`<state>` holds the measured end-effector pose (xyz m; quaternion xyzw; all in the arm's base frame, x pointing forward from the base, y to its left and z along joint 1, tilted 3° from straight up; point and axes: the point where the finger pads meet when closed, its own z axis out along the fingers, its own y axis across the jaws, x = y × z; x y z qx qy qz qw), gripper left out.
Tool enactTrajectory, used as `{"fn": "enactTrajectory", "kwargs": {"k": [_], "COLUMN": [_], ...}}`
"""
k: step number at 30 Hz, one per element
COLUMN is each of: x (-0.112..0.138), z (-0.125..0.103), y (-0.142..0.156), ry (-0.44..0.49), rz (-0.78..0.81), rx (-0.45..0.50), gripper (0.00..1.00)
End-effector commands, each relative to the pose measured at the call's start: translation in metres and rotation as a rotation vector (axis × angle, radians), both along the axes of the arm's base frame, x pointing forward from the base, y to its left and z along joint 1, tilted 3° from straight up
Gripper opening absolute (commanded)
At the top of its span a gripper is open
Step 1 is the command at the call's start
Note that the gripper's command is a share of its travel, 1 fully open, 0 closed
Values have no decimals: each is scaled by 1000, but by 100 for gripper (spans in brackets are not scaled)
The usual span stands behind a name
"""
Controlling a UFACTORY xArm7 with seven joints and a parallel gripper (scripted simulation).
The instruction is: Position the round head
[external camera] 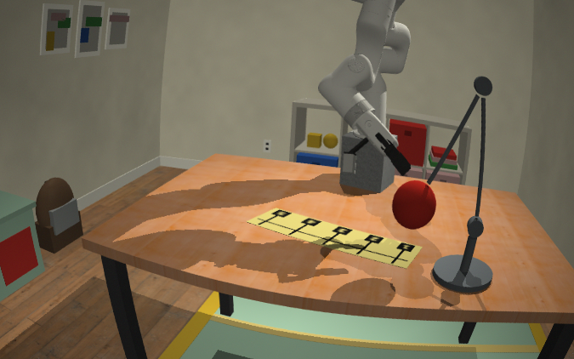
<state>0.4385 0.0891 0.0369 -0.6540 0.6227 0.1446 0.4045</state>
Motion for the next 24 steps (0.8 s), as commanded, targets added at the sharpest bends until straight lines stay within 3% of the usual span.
{"fn": "enactTrajectory", "kwargs": {"k": [1, 16, 24], "x": [-1, 73, 100], "z": [-4, 77, 100], "y": [-9, -12, -16], "ry": [49, 155, 201], "rz": [-8, -13, -19], "rx": [12, 23, 30], "gripper": [100, 100, 100]}}
